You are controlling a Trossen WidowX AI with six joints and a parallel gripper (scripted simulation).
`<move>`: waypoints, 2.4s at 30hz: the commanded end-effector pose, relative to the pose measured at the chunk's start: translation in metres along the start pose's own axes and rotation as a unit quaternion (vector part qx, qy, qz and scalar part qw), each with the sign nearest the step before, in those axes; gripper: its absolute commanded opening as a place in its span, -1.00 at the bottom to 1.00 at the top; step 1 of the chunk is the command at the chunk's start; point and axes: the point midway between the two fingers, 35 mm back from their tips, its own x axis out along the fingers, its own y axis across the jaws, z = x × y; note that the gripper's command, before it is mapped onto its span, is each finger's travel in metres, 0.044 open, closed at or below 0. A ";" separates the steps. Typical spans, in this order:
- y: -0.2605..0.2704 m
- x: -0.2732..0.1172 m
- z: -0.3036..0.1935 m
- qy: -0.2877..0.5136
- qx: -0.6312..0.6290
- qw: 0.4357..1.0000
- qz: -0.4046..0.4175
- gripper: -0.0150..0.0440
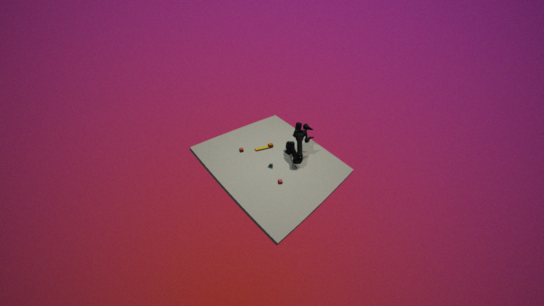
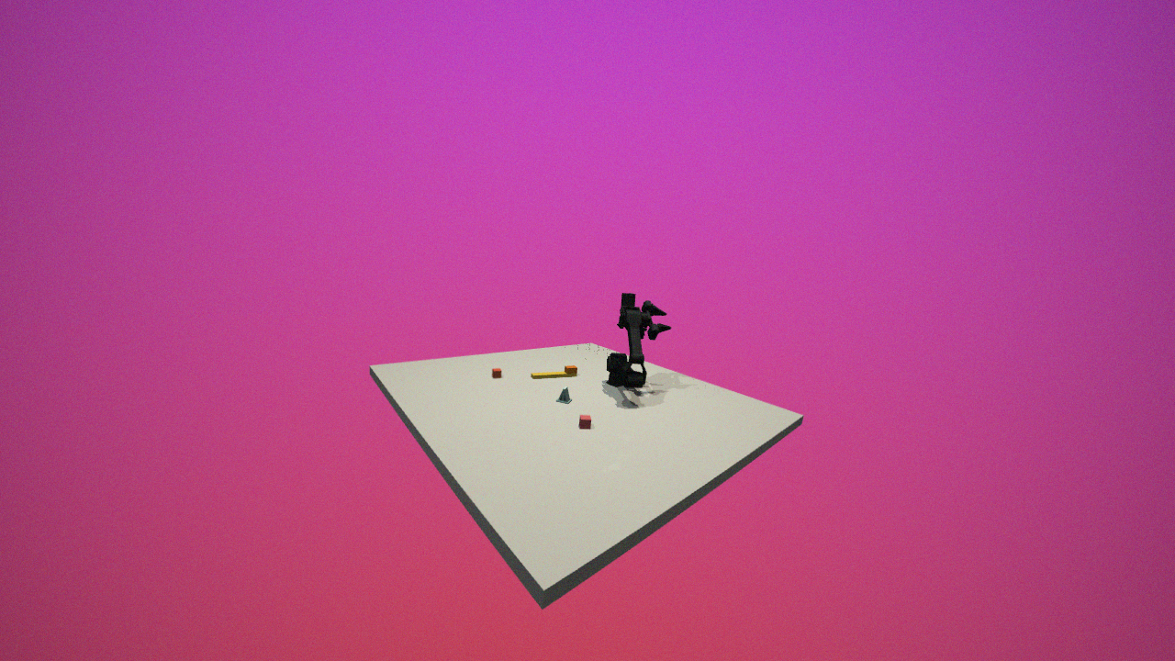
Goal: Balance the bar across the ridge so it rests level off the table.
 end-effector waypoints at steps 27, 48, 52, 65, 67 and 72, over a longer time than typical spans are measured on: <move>-0.121 -0.029 0.079 -0.237 0.008 0.955 -0.180 0.58; -0.181 -0.119 0.145 -0.466 0.003 0.854 -0.233 0.58; -0.186 -0.140 0.156 -0.506 -0.005 0.831 -0.231 0.58; -0.184 -0.207 0.184 -0.617 -0.026 0.765 -0.185 0.58; -0.182 -0.212 0.187 -0.626 -0.026 0.759 -0.177 0.58; -0.179 -0.229 0.192 -0.646 -0.038 0.744 -0.164 0.58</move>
